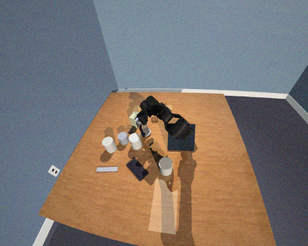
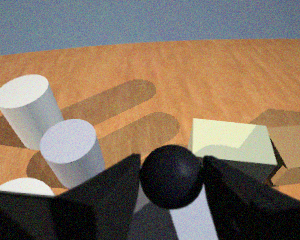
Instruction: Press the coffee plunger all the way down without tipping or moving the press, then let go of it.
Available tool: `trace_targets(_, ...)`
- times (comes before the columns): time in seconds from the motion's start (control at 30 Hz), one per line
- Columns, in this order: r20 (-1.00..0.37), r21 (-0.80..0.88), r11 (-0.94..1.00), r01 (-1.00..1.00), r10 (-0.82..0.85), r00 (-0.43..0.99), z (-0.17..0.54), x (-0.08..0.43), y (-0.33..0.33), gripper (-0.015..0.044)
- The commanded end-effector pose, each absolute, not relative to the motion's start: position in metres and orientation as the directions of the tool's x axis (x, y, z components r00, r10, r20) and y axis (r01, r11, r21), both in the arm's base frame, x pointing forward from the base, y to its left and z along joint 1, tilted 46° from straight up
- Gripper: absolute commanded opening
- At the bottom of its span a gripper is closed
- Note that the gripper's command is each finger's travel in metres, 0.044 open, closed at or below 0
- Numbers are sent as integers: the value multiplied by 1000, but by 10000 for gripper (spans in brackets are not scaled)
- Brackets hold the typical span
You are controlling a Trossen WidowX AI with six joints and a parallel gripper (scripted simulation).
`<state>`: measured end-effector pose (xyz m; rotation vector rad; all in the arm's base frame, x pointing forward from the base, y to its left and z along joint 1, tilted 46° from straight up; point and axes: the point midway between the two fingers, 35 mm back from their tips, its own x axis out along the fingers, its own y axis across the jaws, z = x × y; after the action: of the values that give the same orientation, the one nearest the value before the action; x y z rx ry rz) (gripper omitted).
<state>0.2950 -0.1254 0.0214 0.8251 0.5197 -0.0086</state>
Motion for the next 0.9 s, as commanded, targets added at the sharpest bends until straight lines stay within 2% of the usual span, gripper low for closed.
trace_targets(0.0,-445,698,686,205,191,875,21,295,-125,154)
trace_targets(0.37,-445,698,686,205,191,875,21,295,-125,440)
trace_targets(0.6,-453,696,687,210,193,870,30,291,-137,440)
trace_targets(0.87,-453,707,675,211,203,868,83,262,-171,440)
